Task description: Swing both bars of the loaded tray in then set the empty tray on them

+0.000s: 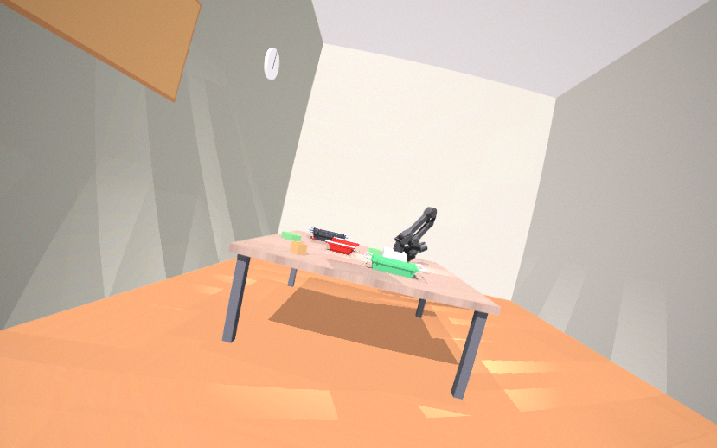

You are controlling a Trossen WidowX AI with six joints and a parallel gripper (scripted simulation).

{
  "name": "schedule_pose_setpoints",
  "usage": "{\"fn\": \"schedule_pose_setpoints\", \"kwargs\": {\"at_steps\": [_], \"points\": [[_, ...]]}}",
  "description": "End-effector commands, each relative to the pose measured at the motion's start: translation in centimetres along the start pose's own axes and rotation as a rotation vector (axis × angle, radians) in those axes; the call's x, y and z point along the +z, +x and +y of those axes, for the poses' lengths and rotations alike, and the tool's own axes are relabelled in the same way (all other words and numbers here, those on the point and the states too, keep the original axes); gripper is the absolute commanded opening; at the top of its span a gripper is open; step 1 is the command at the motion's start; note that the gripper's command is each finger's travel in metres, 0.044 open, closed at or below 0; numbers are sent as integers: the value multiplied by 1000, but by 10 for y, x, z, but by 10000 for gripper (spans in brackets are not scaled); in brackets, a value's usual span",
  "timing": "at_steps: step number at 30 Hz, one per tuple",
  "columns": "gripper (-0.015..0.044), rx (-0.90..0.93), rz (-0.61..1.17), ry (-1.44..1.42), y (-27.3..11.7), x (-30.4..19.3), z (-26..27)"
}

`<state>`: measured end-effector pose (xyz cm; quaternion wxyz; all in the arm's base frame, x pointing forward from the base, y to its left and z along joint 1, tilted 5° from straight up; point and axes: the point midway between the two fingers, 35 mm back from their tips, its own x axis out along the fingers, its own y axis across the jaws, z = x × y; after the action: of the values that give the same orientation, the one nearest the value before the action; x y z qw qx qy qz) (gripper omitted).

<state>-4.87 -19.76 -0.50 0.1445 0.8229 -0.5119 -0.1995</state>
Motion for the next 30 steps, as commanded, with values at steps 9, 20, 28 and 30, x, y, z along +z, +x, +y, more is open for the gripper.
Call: {"fn": "schedule_pose_setpoints", "kwargs": {"at_steps": [9,20,28,30], "points": [[164,-1,-1,-1,0,-1,5],[89,-3,-4,-5,0,-33,48],[89,-2,-3,-7,-4,-75,69],[89,-2,-3,-7,-6,-88,71]]}}
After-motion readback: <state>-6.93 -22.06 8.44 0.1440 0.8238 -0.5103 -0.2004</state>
